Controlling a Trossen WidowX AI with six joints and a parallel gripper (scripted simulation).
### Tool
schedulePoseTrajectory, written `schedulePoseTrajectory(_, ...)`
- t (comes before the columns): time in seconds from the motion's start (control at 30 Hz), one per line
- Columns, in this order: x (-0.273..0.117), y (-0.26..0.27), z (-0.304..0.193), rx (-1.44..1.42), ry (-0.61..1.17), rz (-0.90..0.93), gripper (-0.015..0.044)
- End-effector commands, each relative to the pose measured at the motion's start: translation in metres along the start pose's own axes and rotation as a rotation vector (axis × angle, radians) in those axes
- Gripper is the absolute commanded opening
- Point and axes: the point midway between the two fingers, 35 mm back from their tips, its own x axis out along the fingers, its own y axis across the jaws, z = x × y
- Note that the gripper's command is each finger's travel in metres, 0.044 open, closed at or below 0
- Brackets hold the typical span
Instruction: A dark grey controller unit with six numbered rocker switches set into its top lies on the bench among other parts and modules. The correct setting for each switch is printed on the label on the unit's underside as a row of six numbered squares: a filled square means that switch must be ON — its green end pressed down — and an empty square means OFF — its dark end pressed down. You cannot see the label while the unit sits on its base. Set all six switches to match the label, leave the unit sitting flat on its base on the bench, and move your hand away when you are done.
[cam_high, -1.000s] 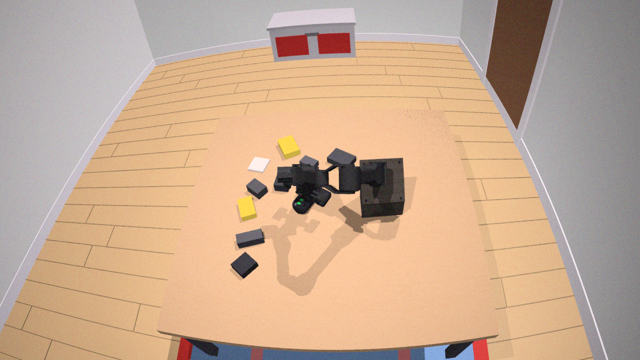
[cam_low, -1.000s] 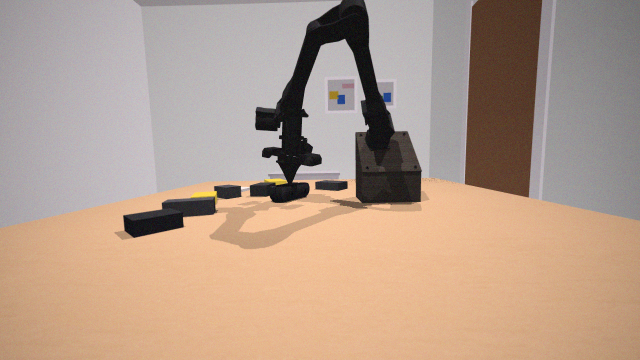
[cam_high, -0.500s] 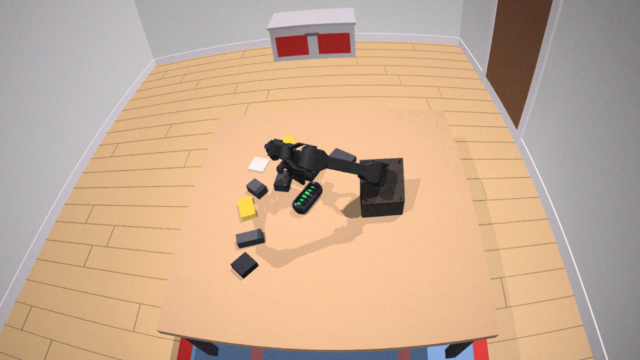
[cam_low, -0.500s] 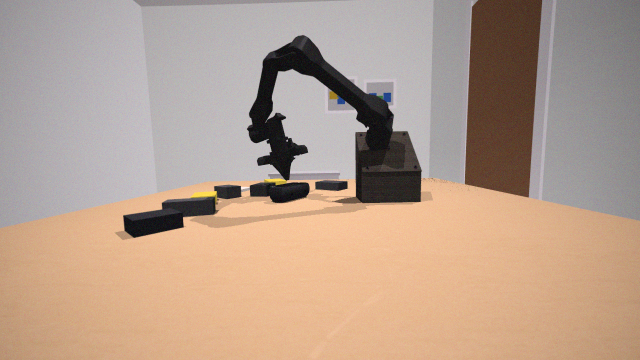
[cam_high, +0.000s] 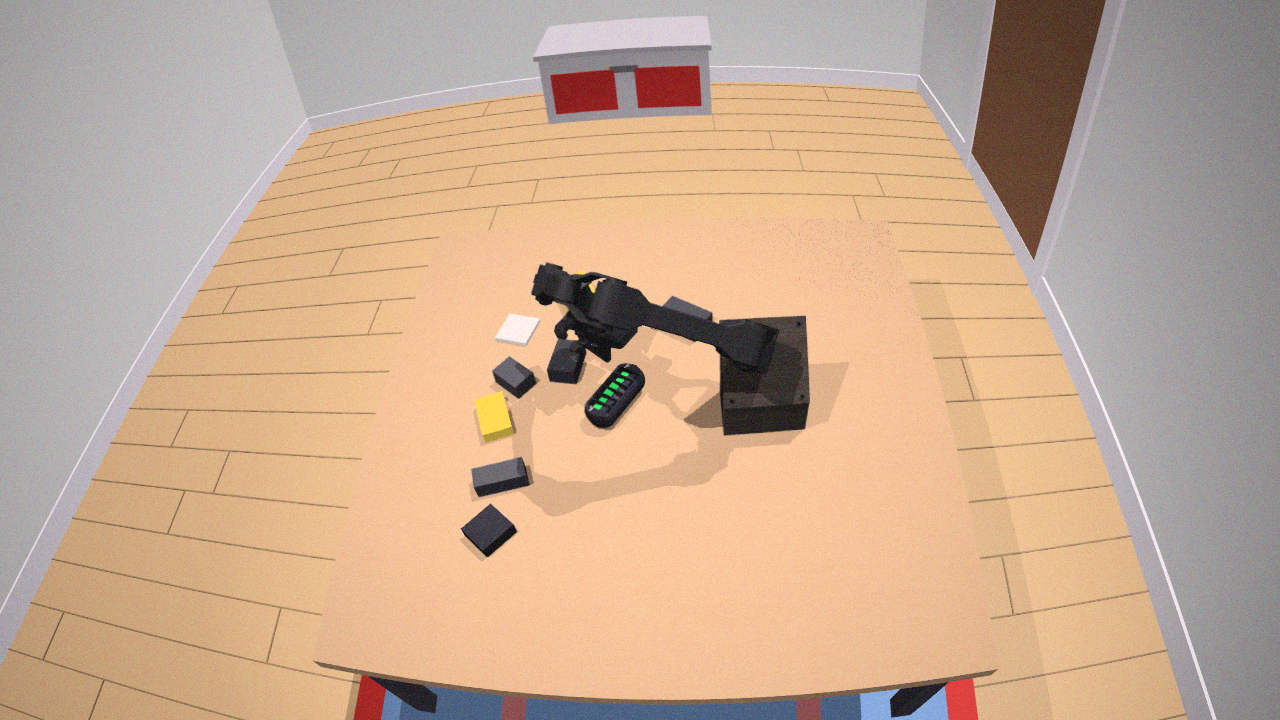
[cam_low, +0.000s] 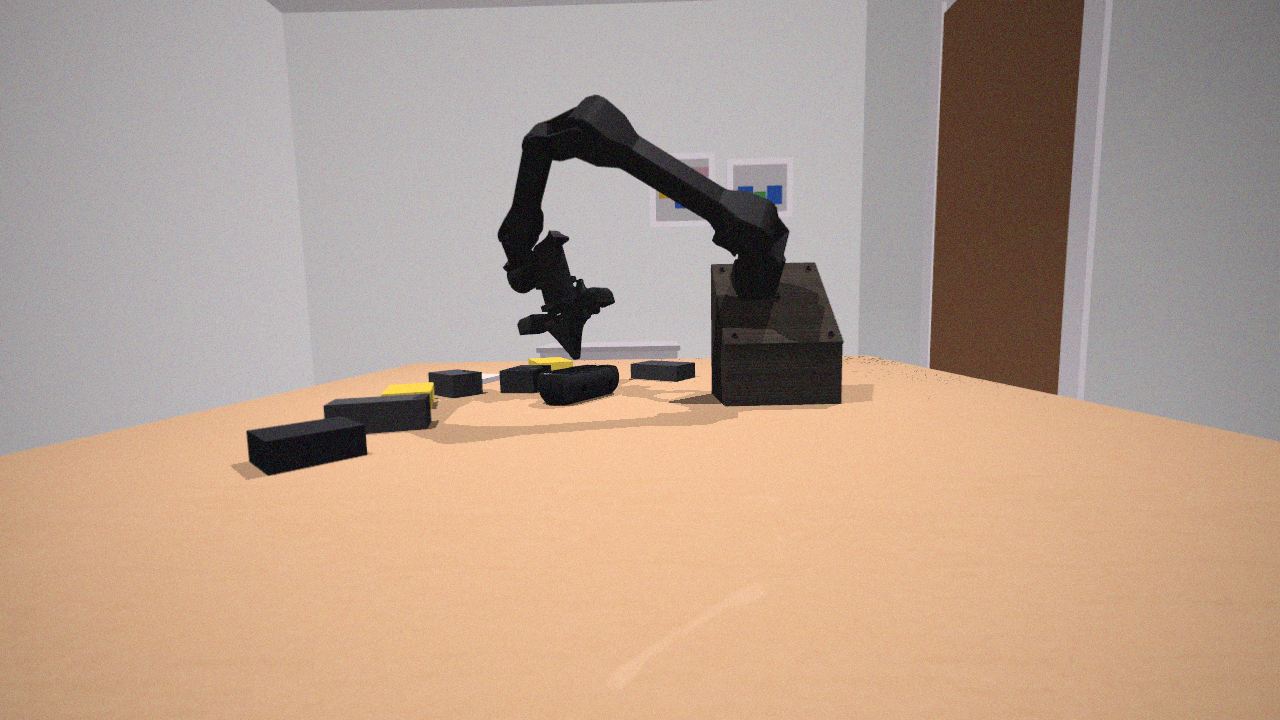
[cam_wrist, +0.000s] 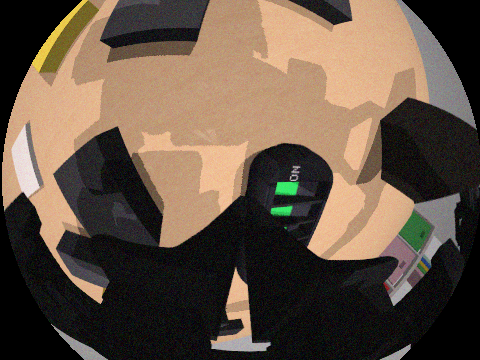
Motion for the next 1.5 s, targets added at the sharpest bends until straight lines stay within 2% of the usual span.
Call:
schedulePoseTrajectory(0.0,-0.002,0.002,-0.001,-0.001,-0.001,0.001,0.0)
schedulePoseTrajectory(0.63,-0.005,-0.072,0.0,-0.003,-0.001,0.298,0.0)
schedulePoseTrajectory(1.47,0.028,-0.063,0.0,-0.003,-0.001,0.3,0.0)
